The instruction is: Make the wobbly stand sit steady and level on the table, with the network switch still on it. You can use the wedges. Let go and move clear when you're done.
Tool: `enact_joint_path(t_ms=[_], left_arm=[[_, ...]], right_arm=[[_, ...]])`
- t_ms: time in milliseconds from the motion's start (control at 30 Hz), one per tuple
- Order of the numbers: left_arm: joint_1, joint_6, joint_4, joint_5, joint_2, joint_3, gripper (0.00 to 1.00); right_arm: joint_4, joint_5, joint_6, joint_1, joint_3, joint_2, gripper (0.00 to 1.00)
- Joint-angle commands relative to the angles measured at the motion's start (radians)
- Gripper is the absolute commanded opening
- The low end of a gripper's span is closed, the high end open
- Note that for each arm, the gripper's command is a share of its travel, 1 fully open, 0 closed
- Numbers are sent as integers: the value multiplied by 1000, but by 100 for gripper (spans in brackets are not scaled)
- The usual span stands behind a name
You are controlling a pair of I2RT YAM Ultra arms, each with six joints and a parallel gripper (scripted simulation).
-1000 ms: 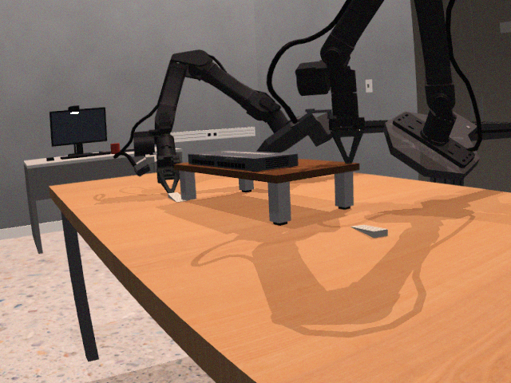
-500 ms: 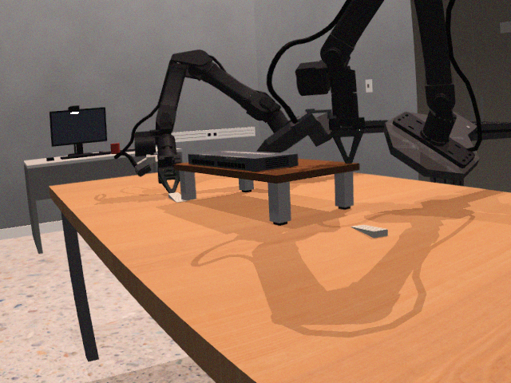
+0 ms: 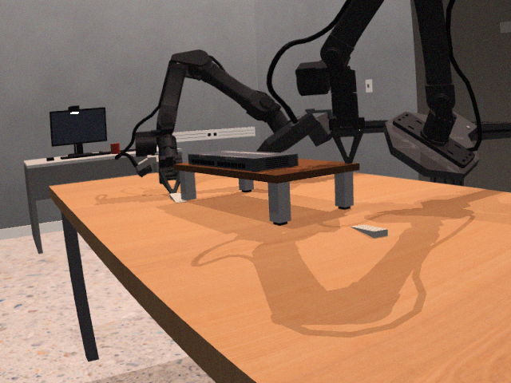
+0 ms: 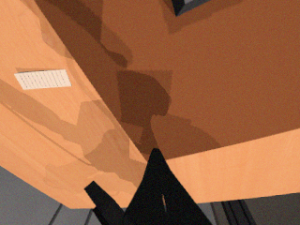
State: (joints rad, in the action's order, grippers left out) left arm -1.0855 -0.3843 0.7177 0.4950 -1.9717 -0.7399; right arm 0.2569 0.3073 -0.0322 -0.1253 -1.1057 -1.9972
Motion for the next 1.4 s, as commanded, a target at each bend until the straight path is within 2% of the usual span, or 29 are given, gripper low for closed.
enact_joint_path(t_ms=[0, 67, 167, 200, 300, 400, 467, 500, 633, 667, 767, 967, 1033, 1067, 1133, 1167, 1333, 1367], left_arm=[[-16, 5, -29, 18, 22, -2, 0], [-16, 5, -29, 18, 22, -2, 0], [-16, 5, -29, 18, 22, -2, 0], [-16, 5, -29, 18, 22, -2, 0], [-16, 5, -29, 18, 22, -2, 0], [-16, 5, -29, 18, 22, -2, 0], [-16, 5, -29, 18, 22, -2, 0], [-16, 5, -29, 18, 22, -2, 0], [-16, 5, -29, 18, 22, -2, 0], [-16, 5, -29, 18, 22, -2, 0], [-16, 5, -29, 18, 22, -2, 0], [-16, 5, -29, 18, 22, -2, 0], [-16, 5, -29, 18, 22, -2, 0], [-16, 5, -29, 18, 22, -2, 0], [-16, 5, -29, 18, 22, -2, 0], [-16, 5, -29, 18, 22, -2, 0], [-16, 5, -29, 18, 22, -2, 0], [-16, 5, -29, 18, 22, -2, 0]], right_arm=[[-21, 20, -10, 29, 31, 19, 0], [-26, 20, -12, 32, -5, 39, 0], [-30, 16, -15, 35, 35, 25, 0], [-24, 15, -17, 37, 7, 19, 0], [-36, 1, -19, 39, 40, -2, 0], [-21, 14, 0, 40, 11, -2, 0], [-40, -11, -24, 44, 41, 21, 0], [-38, 3, -25, 46, 14, 13, 0], [-46, -3, -28, 48, 46, -16, 0], [-40, -7, -31, 51, 17, -6, 0], [-54, -10, -33, 54, 47, 20, 0], [-56, 3, -17, 58, 25, 0, 0], [-61, -19, -39, 61, 56, -25, 0], [-54, -5, -42, 63, 32, -15, 0], [-67, -13, -44, 64, 56, 15, 0], [-68, -11, -46, 66, 23, 26, 0], [-75, -5, -50, 72, 60, -14, 0], [-76, -6, -52, 74, 31, -26, 0]])
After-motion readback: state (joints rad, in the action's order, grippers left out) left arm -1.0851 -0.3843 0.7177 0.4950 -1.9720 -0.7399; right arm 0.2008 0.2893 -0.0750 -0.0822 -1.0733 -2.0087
